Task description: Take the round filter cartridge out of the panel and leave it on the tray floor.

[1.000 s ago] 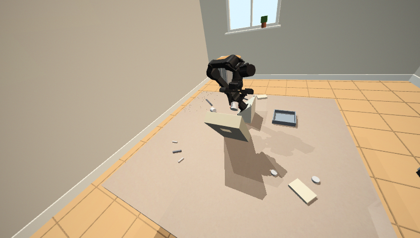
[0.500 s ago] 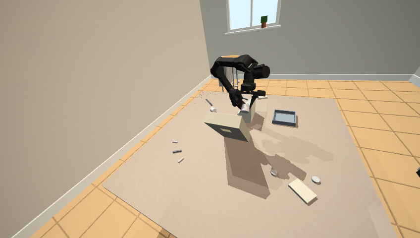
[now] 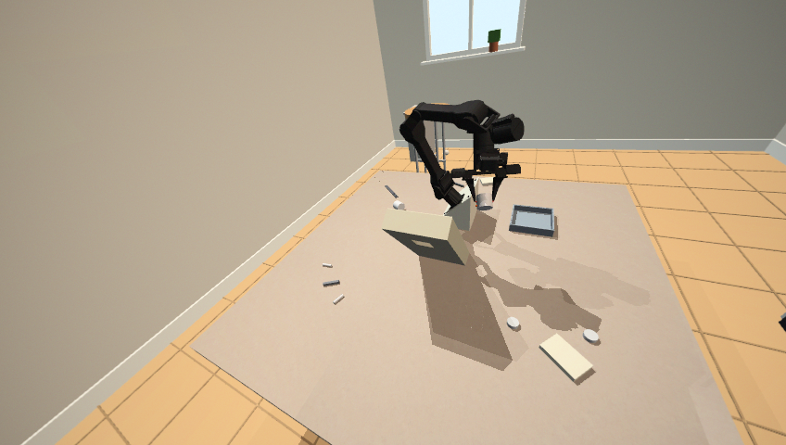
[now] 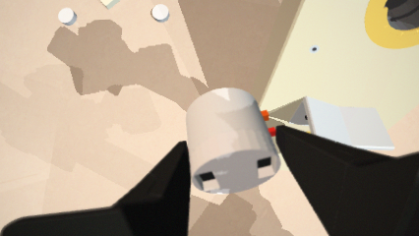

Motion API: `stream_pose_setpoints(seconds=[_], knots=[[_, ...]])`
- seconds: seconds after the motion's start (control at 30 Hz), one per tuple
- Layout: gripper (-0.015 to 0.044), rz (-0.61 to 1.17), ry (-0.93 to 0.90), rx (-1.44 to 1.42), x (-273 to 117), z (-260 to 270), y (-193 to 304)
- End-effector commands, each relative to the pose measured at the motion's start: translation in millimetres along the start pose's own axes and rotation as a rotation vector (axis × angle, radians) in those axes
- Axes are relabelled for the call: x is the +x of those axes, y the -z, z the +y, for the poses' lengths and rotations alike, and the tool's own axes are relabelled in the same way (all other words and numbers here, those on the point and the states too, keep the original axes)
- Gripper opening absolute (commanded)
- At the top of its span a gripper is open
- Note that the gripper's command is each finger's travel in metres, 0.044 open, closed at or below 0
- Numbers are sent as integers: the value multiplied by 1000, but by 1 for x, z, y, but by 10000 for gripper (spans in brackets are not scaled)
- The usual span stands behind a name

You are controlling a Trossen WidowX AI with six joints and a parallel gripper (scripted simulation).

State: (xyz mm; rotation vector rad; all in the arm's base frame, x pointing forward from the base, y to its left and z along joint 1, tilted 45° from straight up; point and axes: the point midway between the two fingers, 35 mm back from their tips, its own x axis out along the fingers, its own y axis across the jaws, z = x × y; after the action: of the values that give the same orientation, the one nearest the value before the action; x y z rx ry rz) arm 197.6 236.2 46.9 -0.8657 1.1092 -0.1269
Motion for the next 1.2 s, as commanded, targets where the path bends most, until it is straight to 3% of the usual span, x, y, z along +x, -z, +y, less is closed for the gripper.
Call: stream_pose_setpoints(seconds=[0.0,0.43,0.77,1.17], knots=[[0,3,-95,-168,-5,35,9],[0,-48,-391,-684,-26,132,46],[0,-55,-415,-725,-27,141,53],[0,-63,-574,-986,-9,197,148]])
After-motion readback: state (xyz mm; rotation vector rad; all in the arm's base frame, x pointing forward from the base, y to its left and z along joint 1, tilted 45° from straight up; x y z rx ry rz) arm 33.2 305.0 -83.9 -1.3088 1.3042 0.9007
